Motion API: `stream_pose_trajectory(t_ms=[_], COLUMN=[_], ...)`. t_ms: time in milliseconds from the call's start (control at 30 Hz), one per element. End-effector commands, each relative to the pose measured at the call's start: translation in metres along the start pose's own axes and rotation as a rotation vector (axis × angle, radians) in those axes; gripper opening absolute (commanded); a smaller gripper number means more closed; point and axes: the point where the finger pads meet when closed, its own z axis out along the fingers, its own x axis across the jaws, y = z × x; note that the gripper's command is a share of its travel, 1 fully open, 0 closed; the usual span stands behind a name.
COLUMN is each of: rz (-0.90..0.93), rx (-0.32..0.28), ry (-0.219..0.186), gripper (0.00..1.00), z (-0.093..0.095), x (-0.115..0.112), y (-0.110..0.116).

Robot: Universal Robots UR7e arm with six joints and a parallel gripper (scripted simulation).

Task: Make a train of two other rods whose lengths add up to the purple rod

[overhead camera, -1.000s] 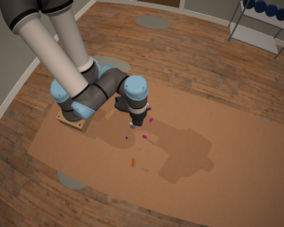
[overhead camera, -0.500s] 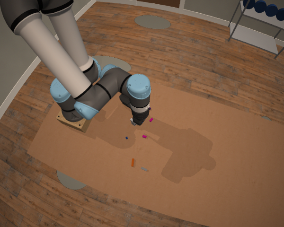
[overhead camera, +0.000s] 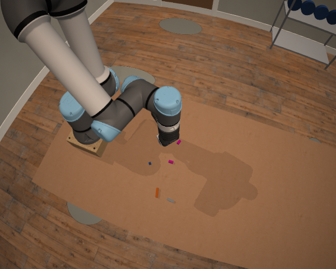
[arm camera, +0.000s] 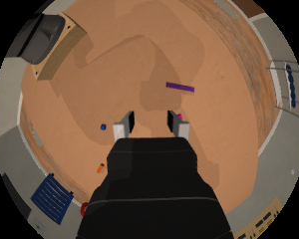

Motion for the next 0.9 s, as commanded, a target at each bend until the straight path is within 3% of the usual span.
stream_pose_trajectory(t_ms=[0, 867], rz=[0.167, 0.842], rx=[-0.005, -0.007], ry=[-0.008, -0.006], gripper=[1.0, 1.0], z=[-0.001, -0.002], x=[0.009, 0.042], y=[0.001, 0.01])
